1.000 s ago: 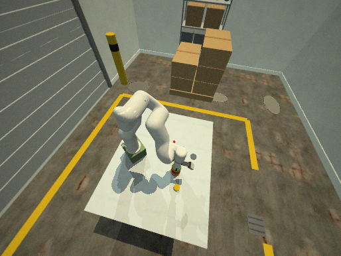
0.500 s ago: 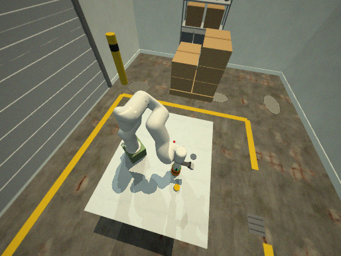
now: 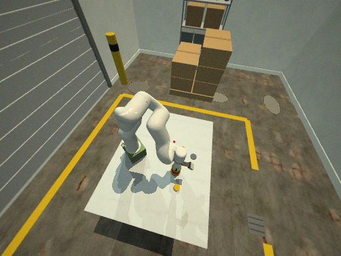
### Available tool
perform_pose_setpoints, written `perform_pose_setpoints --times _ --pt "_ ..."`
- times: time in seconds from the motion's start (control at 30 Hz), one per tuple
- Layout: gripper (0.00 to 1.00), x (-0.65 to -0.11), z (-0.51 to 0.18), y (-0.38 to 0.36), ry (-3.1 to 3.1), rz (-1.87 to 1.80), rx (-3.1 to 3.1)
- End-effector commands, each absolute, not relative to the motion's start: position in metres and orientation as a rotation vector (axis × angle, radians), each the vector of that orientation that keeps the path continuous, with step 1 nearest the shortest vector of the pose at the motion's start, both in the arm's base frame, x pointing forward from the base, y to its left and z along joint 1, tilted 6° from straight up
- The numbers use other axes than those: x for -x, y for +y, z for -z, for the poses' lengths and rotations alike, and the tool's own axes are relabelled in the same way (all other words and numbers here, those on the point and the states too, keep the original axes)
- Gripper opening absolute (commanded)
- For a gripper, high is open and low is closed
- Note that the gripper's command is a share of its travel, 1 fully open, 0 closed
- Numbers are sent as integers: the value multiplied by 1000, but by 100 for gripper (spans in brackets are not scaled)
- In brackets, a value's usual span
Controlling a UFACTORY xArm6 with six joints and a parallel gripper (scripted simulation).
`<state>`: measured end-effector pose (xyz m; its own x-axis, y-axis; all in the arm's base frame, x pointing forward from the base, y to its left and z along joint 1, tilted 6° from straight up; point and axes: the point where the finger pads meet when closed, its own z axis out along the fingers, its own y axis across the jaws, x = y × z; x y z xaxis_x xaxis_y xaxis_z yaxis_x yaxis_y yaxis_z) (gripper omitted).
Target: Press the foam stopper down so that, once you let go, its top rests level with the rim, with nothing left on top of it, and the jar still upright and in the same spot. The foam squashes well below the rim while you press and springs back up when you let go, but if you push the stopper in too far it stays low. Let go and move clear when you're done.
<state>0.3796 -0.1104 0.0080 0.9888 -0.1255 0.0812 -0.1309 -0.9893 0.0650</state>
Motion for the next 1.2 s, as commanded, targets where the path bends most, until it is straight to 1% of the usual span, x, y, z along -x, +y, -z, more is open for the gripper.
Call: perform_pose_setpoints --times 0.0,1.17 --pt "0 -381 -7 -111 -198 -123 -3062" --pt "0 -382 11 -112 -198 -123 -3062"
